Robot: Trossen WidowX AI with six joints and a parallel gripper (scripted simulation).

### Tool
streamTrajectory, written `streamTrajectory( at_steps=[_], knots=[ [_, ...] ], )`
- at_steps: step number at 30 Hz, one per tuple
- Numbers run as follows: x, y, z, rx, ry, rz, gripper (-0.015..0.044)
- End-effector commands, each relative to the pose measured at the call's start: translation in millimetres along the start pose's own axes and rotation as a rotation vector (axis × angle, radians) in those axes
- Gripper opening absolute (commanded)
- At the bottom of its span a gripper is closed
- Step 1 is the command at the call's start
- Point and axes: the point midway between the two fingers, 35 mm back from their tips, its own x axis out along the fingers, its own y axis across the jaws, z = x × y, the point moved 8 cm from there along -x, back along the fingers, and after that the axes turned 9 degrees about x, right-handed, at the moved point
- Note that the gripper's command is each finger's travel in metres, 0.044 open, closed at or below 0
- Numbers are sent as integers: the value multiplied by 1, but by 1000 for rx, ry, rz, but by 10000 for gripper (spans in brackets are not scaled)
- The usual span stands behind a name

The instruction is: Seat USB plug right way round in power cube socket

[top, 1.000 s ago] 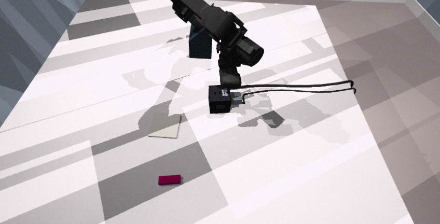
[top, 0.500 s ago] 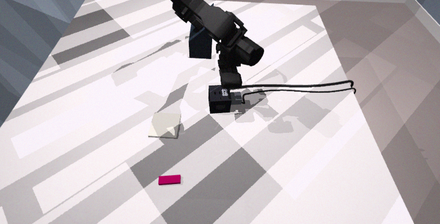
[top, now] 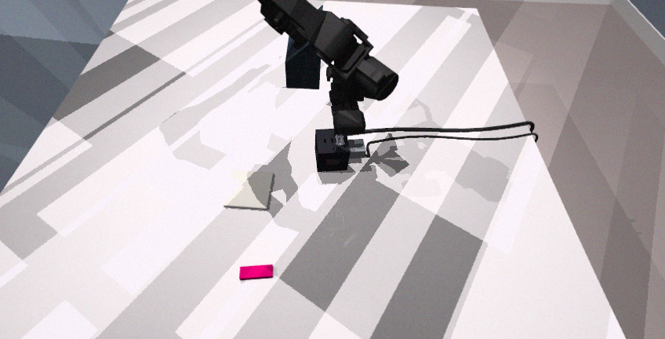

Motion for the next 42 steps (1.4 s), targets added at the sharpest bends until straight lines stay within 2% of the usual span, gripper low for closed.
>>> streamTrajectory(
  at_steps=[1,42],
  knots=[
    [1,0,0,-4,1,-1,0],
    [6,-1,0,-6,1,-1,0]
  ],
)
